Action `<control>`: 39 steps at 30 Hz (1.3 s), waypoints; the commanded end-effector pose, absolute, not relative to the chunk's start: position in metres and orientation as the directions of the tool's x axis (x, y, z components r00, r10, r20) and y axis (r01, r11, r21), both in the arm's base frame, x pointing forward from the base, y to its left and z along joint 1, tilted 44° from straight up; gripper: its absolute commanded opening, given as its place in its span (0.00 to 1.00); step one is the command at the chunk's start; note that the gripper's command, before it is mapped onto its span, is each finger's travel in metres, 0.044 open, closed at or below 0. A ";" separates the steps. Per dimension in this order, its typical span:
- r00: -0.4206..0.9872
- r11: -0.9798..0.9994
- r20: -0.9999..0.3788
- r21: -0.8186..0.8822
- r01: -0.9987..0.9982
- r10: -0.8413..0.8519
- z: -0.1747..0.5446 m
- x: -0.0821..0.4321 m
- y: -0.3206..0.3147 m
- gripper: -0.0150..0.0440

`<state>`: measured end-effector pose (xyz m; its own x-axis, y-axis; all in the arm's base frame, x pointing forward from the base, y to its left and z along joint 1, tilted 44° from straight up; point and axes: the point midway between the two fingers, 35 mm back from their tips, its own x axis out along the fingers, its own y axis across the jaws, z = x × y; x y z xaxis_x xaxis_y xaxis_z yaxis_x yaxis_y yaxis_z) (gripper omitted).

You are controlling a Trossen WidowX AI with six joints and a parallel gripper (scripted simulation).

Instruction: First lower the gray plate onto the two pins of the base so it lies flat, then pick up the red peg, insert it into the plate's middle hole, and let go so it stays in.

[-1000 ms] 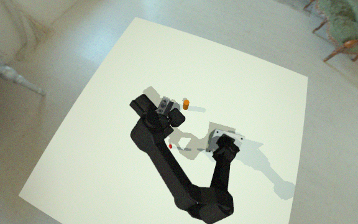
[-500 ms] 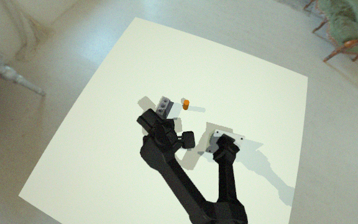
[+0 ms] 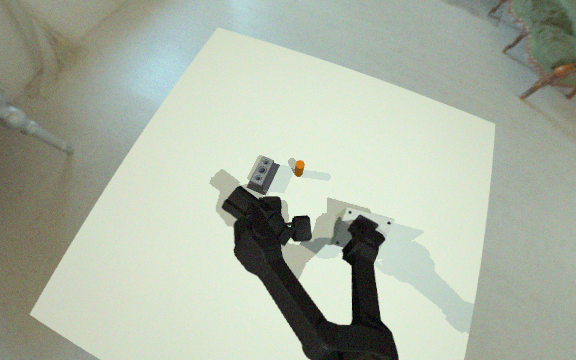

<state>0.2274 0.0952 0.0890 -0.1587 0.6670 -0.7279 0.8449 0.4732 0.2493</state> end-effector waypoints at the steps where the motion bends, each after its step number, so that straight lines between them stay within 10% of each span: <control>1: -0.160 0.469 -0.725 0.247 0.848 0.670 0.084 0.226 0.100 1.00; 39: -0.160 0.468 -0.723 0.248 0.848 0.672 0.045 0.217 0.137 0.91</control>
